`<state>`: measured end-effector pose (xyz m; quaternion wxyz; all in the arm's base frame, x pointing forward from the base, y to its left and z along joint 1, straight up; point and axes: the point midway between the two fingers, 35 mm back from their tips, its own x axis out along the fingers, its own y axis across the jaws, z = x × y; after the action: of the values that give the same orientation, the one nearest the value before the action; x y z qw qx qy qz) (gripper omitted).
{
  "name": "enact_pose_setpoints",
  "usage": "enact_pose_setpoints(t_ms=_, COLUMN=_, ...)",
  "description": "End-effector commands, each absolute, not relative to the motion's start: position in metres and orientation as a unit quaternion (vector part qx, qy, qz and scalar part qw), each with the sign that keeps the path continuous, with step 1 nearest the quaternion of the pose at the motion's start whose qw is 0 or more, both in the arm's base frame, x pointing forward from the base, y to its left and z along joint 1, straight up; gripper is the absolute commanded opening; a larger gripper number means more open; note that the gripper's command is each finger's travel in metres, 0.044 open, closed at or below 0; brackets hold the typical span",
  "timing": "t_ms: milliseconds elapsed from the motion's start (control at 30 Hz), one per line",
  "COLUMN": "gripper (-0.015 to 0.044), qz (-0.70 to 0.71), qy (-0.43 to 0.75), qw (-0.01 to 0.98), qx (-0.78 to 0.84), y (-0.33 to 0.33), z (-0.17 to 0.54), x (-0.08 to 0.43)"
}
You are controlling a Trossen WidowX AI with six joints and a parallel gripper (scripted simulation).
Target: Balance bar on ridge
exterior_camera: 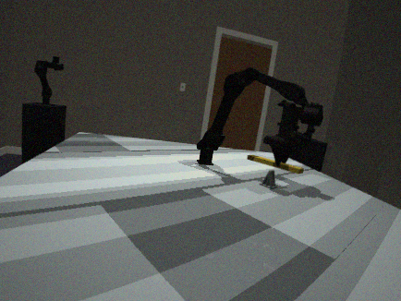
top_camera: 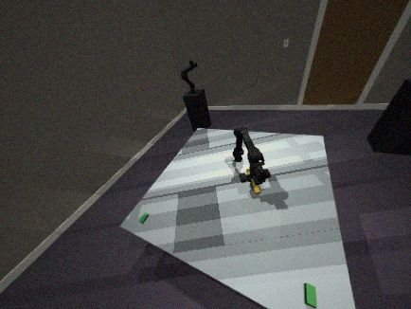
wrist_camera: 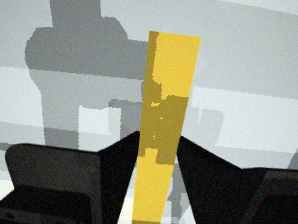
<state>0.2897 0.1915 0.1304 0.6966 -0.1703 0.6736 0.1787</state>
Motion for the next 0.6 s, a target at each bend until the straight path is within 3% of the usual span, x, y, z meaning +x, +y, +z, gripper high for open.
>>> enact_pose_setpoints(t_ms=0, gripper=0.0000, qz=0.178, qy=0.675, qw=0.695, qx=-0.172, y=0.1907, z=0.1213, x=0.2883)
enact_pose_setpoints(t_ms=567, gripper=0.0000, qz=0.178, qy=0.675, qw=0.695, qx=-0.172, y=0.1908, z=0.1208, x=0.2882)
